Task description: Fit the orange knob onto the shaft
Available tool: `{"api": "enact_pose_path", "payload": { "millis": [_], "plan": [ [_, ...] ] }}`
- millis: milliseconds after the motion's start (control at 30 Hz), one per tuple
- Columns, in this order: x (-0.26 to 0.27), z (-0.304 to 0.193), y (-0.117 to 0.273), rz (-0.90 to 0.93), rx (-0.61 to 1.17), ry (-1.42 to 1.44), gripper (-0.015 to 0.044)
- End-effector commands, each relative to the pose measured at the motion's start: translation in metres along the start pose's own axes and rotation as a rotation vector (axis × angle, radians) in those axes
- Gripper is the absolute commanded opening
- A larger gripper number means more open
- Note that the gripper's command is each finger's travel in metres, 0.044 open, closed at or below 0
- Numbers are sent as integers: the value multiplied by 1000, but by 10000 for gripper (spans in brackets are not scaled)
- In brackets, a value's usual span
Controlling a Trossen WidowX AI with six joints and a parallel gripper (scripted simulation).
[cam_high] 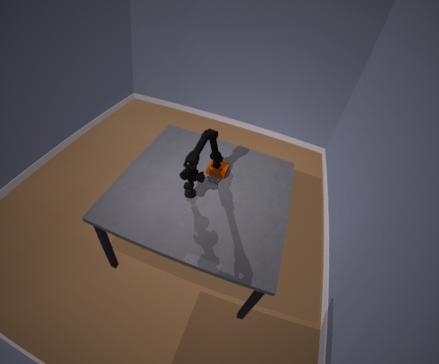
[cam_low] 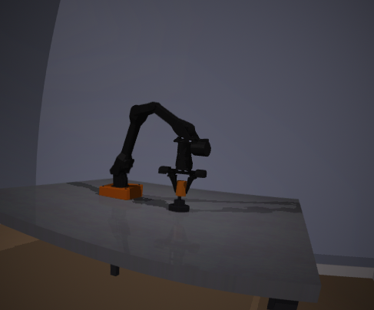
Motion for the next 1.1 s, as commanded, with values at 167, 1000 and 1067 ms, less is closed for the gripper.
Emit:
{"api": "enact_pose_path", "payload": {
  "millis": [167, 1000, 1067],
  "plan": [
    [3, 1, 3, -5, 6, 148, 0],
    [3, 1, -3, -5, 6, 148, 0],
    [3, 1, -3, -5, 6, 148, 0]
  ]
}}
Point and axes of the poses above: the point midway between the two fingers, 35 mm back from their tips, its own y axis back along the fingers, its own x axis across the jaws, z = x × y, the point moved 5 cm from there along y, back along the fingers, and after that the axes turned 2 degrees about y, right-handed, at the moved point
